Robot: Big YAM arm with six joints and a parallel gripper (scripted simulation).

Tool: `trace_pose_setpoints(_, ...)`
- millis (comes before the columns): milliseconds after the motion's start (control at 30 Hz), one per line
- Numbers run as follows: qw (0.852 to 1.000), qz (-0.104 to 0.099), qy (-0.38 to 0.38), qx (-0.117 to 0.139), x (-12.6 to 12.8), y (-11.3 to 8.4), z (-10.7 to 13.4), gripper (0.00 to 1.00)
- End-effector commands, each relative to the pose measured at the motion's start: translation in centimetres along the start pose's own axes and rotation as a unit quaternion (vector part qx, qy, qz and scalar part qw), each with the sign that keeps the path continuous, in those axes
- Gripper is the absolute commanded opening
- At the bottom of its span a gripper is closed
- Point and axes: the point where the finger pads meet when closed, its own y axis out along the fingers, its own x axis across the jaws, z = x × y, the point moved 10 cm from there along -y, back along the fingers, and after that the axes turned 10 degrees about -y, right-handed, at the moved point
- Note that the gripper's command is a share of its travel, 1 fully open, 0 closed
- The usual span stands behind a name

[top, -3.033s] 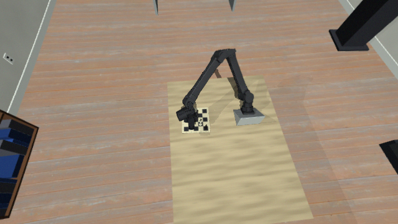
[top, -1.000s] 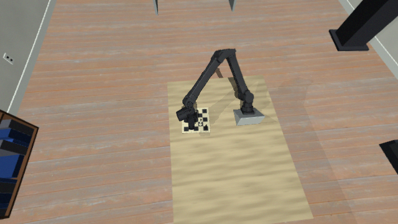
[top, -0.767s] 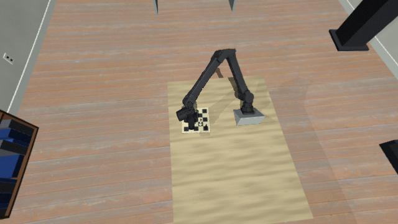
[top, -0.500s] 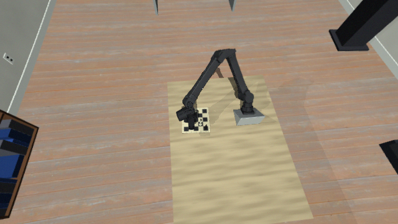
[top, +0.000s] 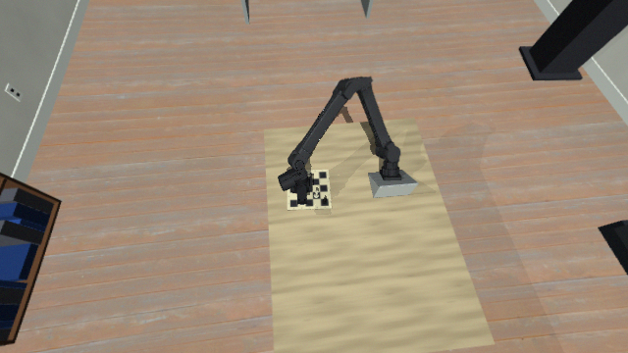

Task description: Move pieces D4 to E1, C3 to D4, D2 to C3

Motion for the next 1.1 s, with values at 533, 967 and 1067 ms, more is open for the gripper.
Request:
trace_pose_setpoints(533, 1.000, 0.002, 0.009, -0.002, -1.16, 0.37, 0.26, 0.00)
trace_pose_setpoints(967, 1.000, 0.005, 0.012, -0.002, -1.51, 0.16, 0.36, 0.00)
trace_pose_setpoints(1067, 1.000, 0.005, 0.012, -0.002, -1.51, 0.16, 0.36, 0.00)
